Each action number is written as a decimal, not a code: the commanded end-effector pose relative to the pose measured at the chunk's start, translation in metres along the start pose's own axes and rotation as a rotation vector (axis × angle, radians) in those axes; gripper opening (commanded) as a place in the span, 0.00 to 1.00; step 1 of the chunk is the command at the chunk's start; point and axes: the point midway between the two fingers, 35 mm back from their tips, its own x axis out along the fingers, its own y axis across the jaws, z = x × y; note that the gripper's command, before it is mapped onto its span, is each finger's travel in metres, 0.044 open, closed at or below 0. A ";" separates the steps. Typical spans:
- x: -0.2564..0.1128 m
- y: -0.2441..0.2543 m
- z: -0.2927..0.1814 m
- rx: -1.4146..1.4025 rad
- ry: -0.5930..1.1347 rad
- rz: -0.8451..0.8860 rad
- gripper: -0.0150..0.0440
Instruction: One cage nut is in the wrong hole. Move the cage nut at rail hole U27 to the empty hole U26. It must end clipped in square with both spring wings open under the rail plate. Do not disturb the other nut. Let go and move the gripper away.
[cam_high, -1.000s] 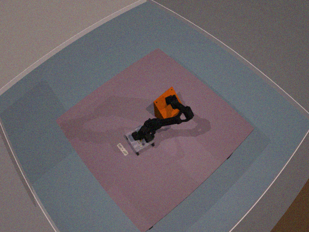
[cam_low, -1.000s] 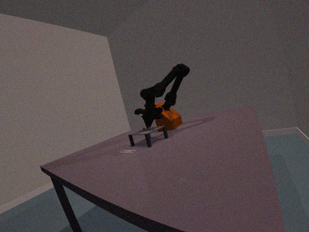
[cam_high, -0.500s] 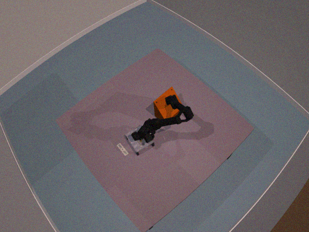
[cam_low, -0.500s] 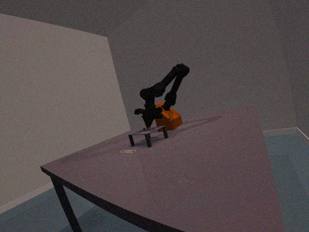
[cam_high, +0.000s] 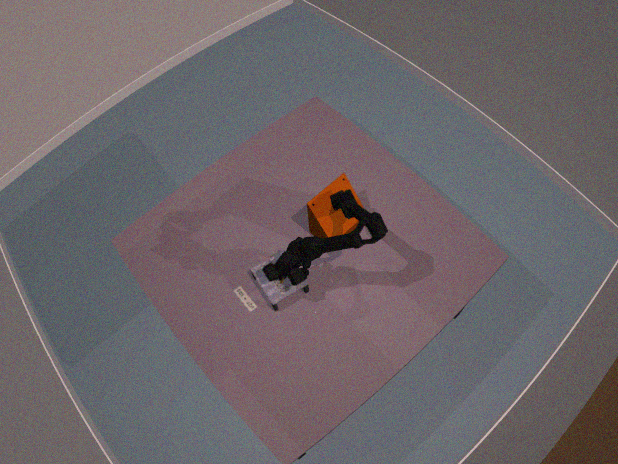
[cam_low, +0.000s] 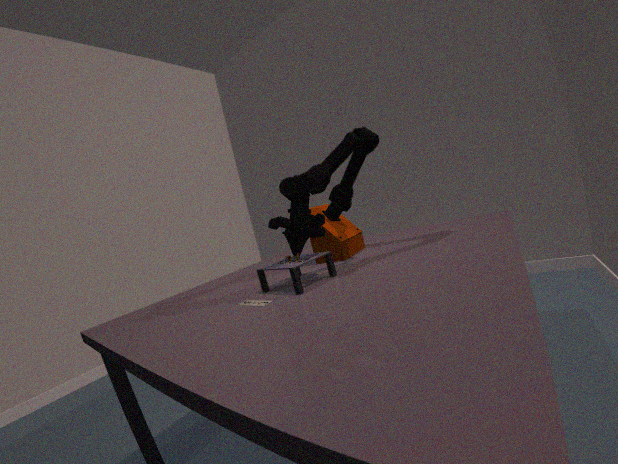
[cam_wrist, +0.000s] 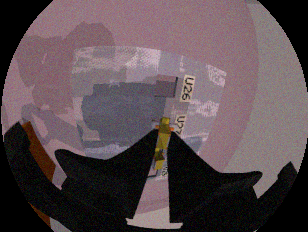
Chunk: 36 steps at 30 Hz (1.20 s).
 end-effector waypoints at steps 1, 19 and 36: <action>-0.001 0.000 0.001 -0.004 -0.003 0.002 0.30; -0.001 -0.001 0.001 -0.004 -0.002 0.018 0.30; -0.002 -0.002 0.001 -0.004 -0.002 0.039 0.30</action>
